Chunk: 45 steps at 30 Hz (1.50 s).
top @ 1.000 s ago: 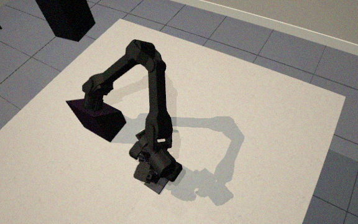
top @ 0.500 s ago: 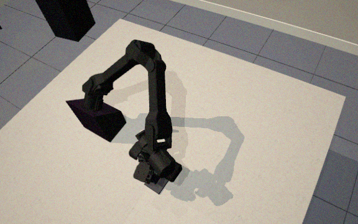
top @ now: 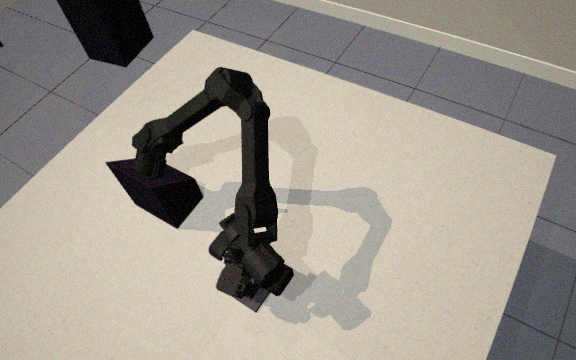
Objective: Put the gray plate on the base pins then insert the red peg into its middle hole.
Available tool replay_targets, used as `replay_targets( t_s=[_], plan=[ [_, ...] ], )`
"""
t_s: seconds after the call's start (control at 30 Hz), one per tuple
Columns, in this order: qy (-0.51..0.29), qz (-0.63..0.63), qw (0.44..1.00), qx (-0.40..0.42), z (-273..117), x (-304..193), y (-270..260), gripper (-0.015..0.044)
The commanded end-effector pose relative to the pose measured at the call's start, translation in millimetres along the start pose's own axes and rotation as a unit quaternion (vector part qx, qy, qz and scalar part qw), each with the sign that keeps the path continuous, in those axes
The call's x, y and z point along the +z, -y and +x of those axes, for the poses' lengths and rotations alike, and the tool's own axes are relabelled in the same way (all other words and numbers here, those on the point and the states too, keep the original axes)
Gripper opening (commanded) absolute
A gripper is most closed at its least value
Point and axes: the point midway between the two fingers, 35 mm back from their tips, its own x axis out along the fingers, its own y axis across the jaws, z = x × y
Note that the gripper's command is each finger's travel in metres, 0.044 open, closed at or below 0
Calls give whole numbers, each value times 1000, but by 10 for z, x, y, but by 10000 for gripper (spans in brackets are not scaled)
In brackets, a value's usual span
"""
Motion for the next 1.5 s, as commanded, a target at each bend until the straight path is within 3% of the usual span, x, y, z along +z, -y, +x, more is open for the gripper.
replay_targets(
  t_s=[0.0, 0.7, 1.27, 1.4, 1.47],
  plan=[
    [-2, 4, 1000, 0, 36, 0, 8, 0],
    [0, 0, 1000, 1, 201, 0, -8, 0],
    [0, 0, 1000, 1, 201, 0, -8, 440],
    [0, 0, 1000, 1, 176, 2, -13, 440],
    [2, 1, 1000, 2, -27, 18, -43, 440]
  ],
)
